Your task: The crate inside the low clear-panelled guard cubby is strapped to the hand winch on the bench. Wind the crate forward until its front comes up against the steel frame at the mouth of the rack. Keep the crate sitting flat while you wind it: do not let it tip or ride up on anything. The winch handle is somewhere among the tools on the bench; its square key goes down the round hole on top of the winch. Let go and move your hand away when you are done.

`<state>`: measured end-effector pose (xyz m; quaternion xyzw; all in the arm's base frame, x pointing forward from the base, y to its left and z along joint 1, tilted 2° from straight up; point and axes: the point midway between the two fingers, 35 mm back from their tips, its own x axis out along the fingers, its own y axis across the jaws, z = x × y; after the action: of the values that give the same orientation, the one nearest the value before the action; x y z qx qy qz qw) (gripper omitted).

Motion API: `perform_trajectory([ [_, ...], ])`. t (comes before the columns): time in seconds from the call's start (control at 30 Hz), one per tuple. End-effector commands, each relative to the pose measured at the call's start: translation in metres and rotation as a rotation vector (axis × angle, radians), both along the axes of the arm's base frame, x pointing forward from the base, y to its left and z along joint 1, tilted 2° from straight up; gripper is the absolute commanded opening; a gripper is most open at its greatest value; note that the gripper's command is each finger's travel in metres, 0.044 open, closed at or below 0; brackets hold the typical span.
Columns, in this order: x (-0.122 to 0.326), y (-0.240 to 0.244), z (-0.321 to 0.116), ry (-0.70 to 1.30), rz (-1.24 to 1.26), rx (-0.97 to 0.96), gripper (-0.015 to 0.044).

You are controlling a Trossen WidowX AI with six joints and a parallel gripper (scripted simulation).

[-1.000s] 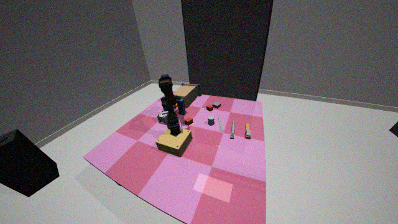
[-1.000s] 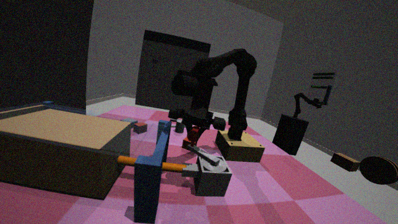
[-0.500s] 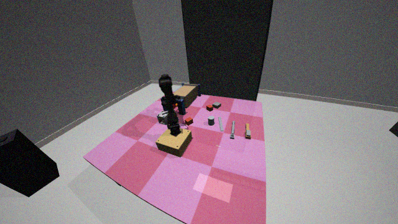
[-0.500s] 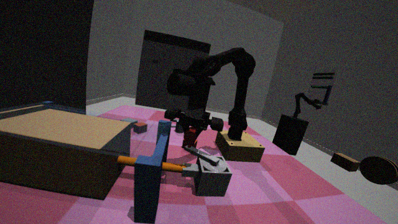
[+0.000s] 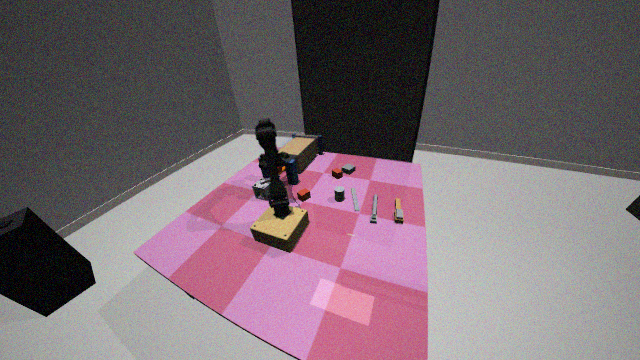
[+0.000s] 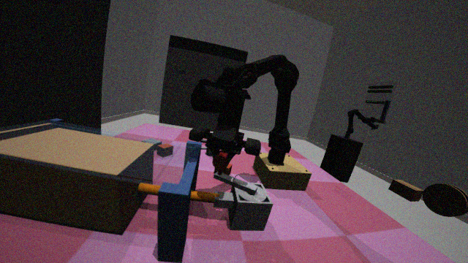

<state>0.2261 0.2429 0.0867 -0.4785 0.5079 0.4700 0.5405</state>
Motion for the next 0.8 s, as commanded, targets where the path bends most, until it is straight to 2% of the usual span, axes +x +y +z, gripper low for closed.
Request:
perform_trajectory([
  [0.0,0.002,0.013,-0.003,-0.002,0.006,0.016,0.0],
  [0.77,0.005,0.04,-0.001,-0.002,0.006,0.019,0.0],
])
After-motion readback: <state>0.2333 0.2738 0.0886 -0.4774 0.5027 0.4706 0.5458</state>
